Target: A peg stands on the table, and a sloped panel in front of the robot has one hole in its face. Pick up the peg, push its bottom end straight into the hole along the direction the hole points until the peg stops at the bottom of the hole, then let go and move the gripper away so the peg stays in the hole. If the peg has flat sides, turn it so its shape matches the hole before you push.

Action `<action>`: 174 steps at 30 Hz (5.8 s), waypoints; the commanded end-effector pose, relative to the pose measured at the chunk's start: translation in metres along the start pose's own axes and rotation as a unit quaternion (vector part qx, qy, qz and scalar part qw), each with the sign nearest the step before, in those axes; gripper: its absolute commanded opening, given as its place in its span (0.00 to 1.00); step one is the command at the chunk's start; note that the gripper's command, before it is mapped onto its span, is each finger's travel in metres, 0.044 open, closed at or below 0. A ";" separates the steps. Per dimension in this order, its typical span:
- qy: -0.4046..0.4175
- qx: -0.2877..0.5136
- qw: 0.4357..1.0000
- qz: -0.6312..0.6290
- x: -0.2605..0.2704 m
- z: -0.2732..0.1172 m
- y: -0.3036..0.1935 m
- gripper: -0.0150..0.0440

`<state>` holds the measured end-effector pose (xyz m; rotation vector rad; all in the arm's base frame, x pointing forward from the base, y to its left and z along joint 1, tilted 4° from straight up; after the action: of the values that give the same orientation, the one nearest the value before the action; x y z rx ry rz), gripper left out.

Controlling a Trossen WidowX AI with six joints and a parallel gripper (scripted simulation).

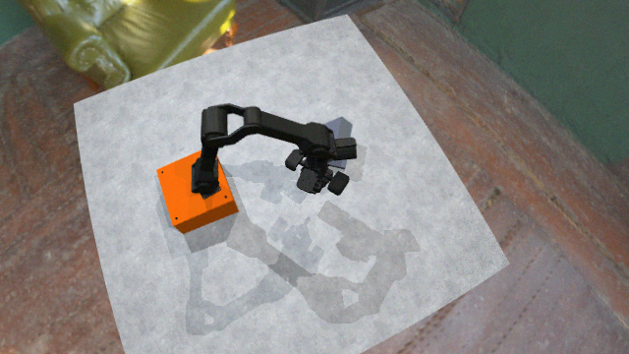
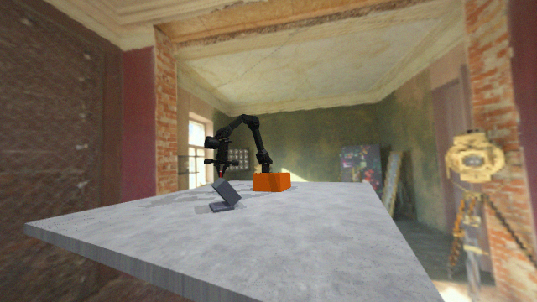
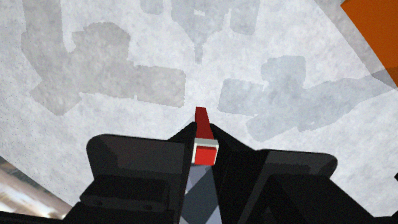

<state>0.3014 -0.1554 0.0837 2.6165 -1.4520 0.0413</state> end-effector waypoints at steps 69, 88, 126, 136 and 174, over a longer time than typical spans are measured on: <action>0.149 -0.029 0.986 -0.071 -0.064 -0.013 -0.075 0.25; 0.190 -0.024 0.978 -0.086 -0.085 -0.018 -0.090 0.25; 0.270 0.000 0.957 -0.111 -0.129 -0.028 -0.117 0.25; 0.290 0.009 0.950 -0.116 -0.141 -0.031 -0.122 0.25; 0.361 0.056 0.921 -0.132 -0.191 -0.042 -0.137 0.25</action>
<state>0.3202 0.0783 0.0905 2.4344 -0.8537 0.9422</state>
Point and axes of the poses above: the point midway between the two fingers, 35 mm back from their tips, its own z axis out along the fingers, its own x axis across the jaws, y = z × x, the point moved 6 cm from there along -z, back along the fingers, and after that the axes turned 6 degrees about -z, right-handed, at the moved point
